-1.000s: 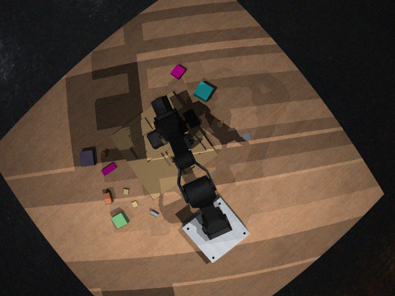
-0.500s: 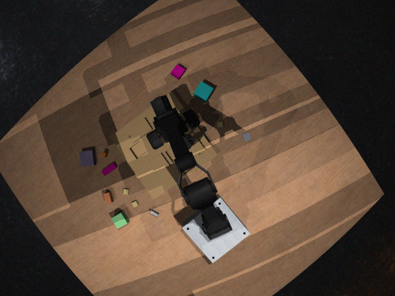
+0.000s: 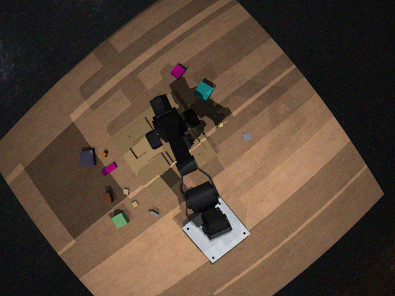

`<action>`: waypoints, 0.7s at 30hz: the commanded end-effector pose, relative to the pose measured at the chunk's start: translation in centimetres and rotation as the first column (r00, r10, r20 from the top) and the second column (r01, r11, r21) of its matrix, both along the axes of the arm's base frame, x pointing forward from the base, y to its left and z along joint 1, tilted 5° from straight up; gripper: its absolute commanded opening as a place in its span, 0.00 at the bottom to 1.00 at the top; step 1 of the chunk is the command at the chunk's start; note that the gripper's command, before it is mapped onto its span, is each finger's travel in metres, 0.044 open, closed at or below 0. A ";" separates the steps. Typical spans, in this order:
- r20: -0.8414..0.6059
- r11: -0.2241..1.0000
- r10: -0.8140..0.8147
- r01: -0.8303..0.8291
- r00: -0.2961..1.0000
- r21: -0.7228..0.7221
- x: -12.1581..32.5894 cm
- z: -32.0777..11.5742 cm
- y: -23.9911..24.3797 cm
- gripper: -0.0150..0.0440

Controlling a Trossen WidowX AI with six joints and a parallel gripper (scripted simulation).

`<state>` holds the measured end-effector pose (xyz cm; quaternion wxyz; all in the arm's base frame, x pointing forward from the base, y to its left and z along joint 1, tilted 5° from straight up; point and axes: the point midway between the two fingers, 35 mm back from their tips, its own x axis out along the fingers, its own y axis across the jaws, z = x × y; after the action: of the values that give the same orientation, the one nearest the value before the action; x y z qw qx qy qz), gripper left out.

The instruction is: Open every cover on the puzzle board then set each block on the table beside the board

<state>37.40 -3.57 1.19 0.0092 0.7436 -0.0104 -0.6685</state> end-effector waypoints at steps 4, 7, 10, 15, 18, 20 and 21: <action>0.007 1.000 -0.003 0.003 1.000 -0.003 0.0 1.1 0.0 0.39; 0.007 1.000 -0.003 0.003 1.000 -0.004 0.0 1.4 0.0 0.39; 0.007 1.000 -0.003 0.003 1.000 -0.004 0.0 1.7 0.0 0.39; 0.008 1.000 -0.003 0.003 1.000 -0.004 -0.1 3.0 0.1 0.39; 0.008 1.000 -0.003 0.003 1.000 -0.004 -0.2 3.7 0.1 0.39; 0.008 1.000 -0.003 0.003 1.000 -0.004 -0.2 4.3 0.1 0.39; 0.008 1.000 -0.003 0.003 1.000 -0.004 -0.3 4.5 0.1 0.39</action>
<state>37.05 -3.44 4.81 0.0097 0.7438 -0.0097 -0.6683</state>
